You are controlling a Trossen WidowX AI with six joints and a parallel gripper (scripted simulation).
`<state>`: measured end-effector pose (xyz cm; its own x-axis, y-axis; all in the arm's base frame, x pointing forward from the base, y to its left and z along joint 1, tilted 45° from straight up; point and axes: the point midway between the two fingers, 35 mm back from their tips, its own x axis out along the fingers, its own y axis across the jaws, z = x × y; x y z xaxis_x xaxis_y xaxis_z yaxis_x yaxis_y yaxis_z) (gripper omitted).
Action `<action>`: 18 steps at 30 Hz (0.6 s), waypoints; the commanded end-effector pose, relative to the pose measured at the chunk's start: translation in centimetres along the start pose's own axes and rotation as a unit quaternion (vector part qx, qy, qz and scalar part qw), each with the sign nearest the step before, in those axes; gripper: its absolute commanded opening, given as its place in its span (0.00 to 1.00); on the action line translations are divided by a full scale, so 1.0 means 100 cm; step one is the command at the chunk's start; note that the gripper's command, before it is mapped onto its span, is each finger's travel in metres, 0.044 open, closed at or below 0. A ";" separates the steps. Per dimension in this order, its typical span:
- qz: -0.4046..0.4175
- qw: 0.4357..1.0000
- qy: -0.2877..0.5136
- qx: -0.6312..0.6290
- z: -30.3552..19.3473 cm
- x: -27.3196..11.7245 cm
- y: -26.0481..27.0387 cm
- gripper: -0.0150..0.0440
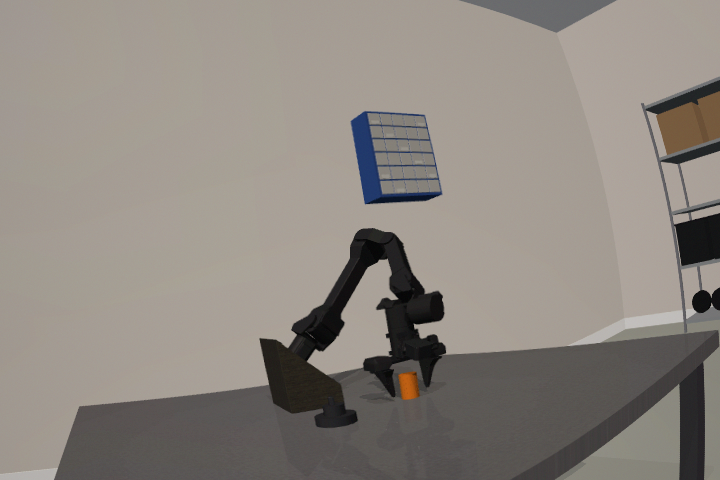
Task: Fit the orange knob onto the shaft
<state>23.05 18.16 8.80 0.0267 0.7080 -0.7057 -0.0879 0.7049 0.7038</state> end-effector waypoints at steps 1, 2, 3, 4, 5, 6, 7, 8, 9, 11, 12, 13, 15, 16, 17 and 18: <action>-0.002 1.000 0.002 0.003 -0.002 0.005 -0.001 1.00; -0.002 1.000 0.002 0.003 -0.002 0.005 -0.001 0.96; -0.002 1.000 0.002 0.003 -0.002 0.005 -0.001 0.91; -0.002 1.000 0.002 0.003 -0.002 0.005 -0.001 0.87; -0.002 1.000 0.002 0.003 -0.002 0.005 -0.001 0.82; -0.002 1.000 0.002 0.003 -0.002 0.005 -0.001 0.78; -0.002 1.000 0.002 0.003 -0.002 0.005 -0.001 0.73; -0.002 1.000 0.002 0.003 -0.002 0.005 -0.001 0.69; -0.002 1.000 0.002 0.003 -0.002 0.005 -0.001 0.64; -0.002 1.000 0.002 0.003 -0.002 0.005 -0.001 0.56; -0.002 1.000 0.002 0.003 -0.002 0.005 -0.001 0.54; -0.002 1.000 0.002 0.003 -0.002 0.005 -0.001 0.53; -0.002 1.000 0.002 0.003 -0.002 0.005 -0.001 0.51; -0.002 1.000 0.002 0.003 -0.002 0.005 -0.001 0.50; -0.002 1.000 0.002 0.003 -0.002 0.005 -0.001 0.49; -0.002 1.000 0.002 0.003 -0.002 0.005 -0.001 0.44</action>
<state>22.91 18.43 8.38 0.0231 0.7066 -0.7072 -0.0845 0.7063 0.7029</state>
